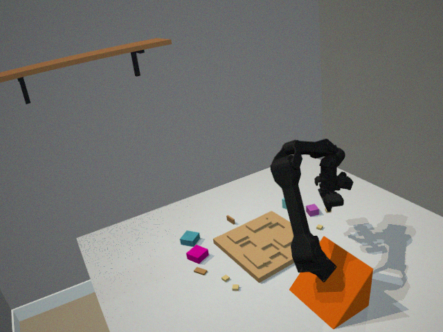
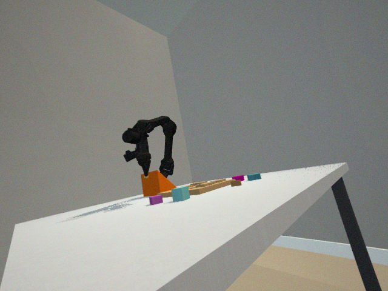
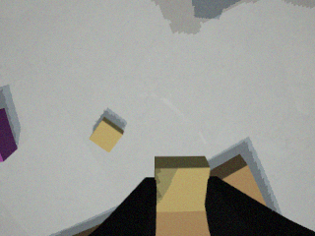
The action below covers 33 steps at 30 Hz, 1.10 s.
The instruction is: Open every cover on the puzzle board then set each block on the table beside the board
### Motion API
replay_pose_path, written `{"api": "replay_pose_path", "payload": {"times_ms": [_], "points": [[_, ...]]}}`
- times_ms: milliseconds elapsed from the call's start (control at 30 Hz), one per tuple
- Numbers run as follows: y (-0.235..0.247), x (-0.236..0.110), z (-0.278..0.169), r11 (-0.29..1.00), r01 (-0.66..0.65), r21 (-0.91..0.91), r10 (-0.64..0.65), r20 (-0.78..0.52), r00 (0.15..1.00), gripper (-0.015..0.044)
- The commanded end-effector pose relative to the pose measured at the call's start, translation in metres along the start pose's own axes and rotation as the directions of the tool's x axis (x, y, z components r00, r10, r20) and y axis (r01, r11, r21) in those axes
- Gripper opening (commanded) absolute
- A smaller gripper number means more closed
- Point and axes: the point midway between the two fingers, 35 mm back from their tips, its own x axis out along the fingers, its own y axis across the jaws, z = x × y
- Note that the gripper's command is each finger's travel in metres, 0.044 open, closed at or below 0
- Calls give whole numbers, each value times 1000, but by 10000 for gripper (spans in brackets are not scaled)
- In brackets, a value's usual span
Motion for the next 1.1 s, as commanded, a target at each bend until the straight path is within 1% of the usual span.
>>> {"api": "replay_pose_path", "payload": {"times_ms": [0,1067], "points": [[-4,4,10,1000,9,-8,-9,-4,1000,80],[1,55,10,1000,8,-8,-8,-4,1000,80]]}}
